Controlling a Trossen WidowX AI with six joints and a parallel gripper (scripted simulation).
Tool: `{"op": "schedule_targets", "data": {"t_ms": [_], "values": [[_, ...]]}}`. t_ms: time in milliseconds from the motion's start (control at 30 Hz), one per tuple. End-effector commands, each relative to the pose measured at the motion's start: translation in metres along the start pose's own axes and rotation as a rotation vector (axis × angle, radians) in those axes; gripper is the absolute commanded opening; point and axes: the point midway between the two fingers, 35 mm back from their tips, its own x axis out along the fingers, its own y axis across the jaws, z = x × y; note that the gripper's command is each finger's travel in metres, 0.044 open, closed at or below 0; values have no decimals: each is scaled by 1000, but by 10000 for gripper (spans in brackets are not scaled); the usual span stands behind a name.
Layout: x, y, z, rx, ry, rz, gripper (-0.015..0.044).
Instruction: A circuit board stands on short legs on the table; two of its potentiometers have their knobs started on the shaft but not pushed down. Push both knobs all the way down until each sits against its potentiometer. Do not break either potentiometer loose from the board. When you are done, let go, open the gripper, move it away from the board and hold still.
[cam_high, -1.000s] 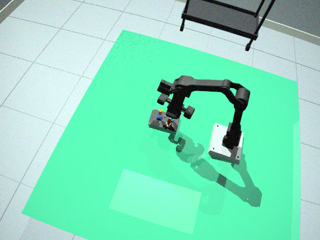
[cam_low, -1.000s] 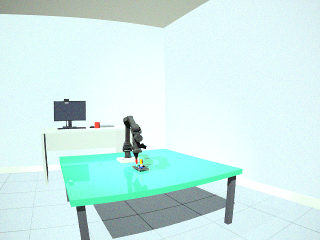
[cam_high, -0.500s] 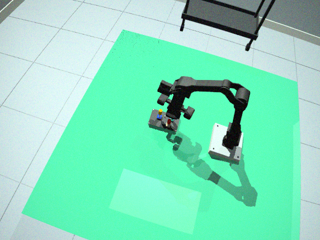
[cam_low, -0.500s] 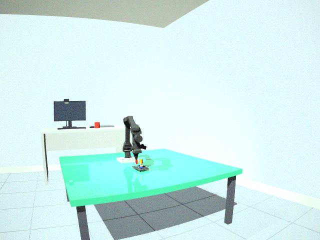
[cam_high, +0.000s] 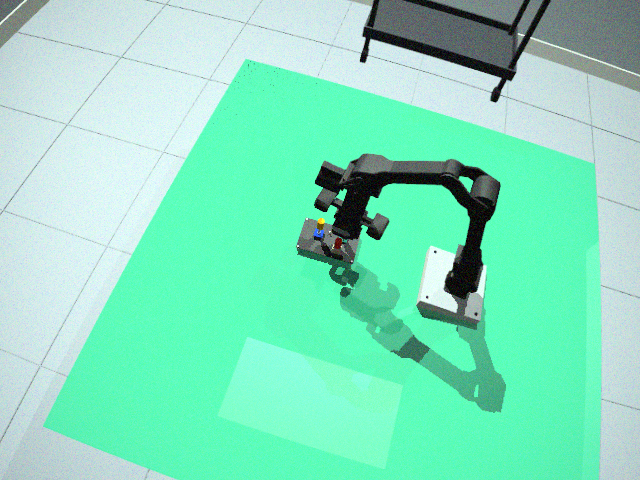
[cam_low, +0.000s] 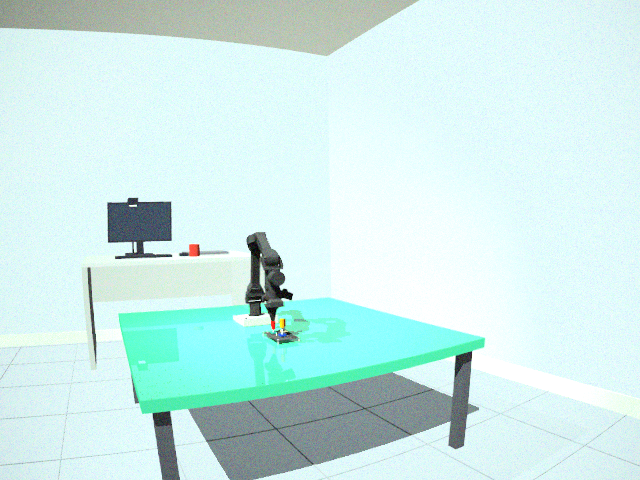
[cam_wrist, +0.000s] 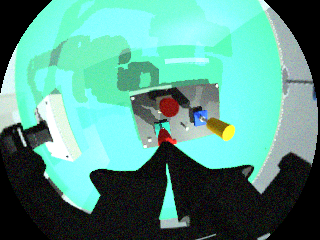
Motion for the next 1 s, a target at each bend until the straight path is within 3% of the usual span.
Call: {"op": "schedule_targets", "data": {"t_ms": [0, 967], "values": [[13, -1, 0, -4, -1, 14, 0], [16, -1, 0, -4, -1, 14, 0]]}}
